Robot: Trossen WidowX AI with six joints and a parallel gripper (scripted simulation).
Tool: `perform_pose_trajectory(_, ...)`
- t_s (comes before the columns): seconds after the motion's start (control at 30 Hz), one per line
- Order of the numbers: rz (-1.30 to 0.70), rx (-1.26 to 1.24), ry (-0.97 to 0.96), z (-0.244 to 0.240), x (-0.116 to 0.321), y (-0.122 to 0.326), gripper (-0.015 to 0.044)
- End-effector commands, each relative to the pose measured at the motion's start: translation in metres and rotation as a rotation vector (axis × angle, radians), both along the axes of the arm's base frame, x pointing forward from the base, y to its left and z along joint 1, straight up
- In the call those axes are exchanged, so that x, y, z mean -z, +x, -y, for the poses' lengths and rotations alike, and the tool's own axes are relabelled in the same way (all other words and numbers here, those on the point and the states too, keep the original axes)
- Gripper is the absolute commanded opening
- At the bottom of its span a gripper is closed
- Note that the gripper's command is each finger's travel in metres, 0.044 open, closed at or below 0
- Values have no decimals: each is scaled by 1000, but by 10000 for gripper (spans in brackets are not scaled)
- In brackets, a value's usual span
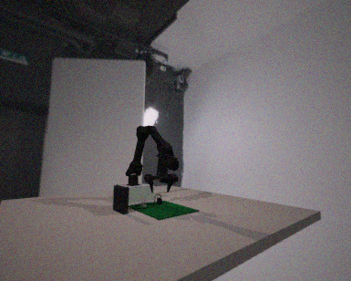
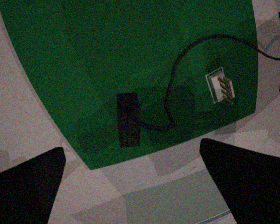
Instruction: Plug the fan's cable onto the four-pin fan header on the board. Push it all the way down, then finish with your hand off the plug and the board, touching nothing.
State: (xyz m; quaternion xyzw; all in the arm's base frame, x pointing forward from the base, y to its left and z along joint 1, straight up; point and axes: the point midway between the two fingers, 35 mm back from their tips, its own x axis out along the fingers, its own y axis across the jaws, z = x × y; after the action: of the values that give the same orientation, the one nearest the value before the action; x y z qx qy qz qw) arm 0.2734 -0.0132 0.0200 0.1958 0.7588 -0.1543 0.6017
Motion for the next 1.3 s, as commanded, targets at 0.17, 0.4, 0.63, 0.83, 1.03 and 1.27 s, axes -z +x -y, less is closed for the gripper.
perform_pose_trajectory(0.17, 4, -4, 4, -1, 16, 0, 440)
perform_pose_trajectory(0.4, 4, -4, 4, -1, 27, 0, 440)
perform_pose_trajectory(0.63, 3, -4, 4, -1, 38, 0, 440)
perform_pose_trajectory(0.83, 3, -4, 4, -1, 48, 0, 440)
perform_pose_trajectory(1.03, 3, -4, 4, -1, 49, 0, 440)
perform_pose_trajectory(1.27, 8, -2, 0, 0, 47, 1, 387)
